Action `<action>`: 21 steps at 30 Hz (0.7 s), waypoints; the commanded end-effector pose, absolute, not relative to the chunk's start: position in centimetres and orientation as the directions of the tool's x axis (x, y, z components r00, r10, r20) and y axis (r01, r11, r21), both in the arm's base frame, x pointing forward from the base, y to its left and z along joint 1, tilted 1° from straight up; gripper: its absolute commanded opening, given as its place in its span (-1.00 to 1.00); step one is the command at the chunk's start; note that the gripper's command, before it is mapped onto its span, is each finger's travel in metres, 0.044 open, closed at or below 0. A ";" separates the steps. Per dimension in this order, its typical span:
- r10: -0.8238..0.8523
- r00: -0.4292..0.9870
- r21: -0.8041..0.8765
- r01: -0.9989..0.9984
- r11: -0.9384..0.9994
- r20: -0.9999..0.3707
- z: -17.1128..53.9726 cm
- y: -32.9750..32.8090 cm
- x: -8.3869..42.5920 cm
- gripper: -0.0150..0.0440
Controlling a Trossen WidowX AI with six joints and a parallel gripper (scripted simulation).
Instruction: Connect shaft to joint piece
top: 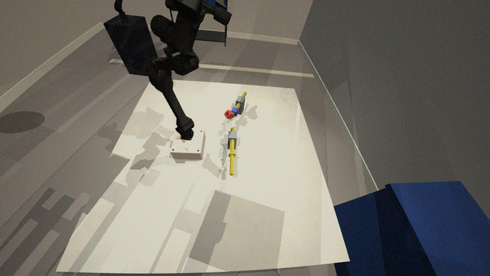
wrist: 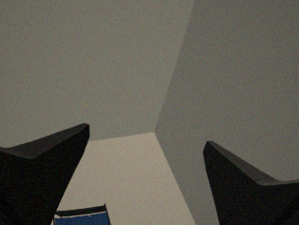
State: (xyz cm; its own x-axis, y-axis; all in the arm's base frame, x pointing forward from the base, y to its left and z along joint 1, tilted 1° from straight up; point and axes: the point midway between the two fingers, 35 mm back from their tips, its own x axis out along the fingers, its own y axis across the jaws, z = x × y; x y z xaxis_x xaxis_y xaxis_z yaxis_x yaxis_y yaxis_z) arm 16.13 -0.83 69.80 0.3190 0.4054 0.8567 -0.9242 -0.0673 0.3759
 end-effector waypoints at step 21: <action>0.281 0.513 0.542 -0.840 -0.031 0.811 67.4 -2.5 23.5 1.00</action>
